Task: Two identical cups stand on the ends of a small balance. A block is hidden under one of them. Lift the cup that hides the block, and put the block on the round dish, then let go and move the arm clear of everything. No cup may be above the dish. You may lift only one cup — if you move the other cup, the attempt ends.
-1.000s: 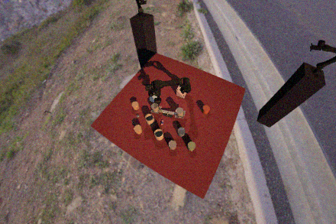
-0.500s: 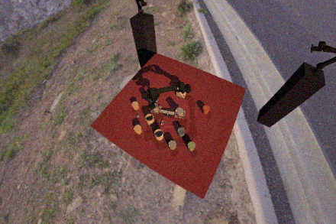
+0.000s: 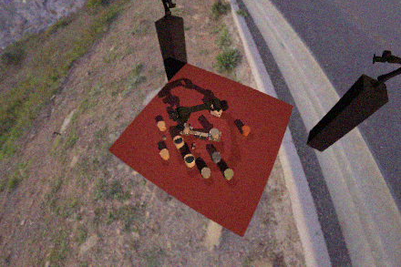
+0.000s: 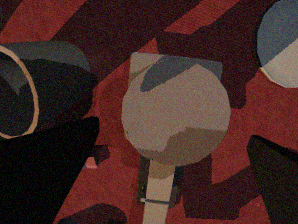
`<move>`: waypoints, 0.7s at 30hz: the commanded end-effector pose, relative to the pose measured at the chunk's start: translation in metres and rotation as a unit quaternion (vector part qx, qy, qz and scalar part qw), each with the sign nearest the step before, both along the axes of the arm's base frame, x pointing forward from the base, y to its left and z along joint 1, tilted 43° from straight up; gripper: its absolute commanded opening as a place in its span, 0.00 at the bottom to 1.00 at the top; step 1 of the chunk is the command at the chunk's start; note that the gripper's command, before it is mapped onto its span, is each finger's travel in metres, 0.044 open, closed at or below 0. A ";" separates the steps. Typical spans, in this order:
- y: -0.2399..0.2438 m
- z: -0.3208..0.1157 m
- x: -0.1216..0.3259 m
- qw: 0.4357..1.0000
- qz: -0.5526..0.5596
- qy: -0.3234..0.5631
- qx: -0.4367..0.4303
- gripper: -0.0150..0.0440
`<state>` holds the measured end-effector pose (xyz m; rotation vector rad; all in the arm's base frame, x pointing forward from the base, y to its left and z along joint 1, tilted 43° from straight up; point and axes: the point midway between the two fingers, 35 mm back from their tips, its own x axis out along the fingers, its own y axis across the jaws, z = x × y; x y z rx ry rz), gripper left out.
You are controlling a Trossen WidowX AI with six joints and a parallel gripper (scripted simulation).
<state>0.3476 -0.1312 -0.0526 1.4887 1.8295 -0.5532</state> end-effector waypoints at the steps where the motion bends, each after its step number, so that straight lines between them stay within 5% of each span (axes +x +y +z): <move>1: 0.006 -0.006 -0.001 1.000 -0.001 0.003 0.002 1.00; 21: 0.028 -0.030 -0.003 1.000 -0.001 0.002 0.003 1.00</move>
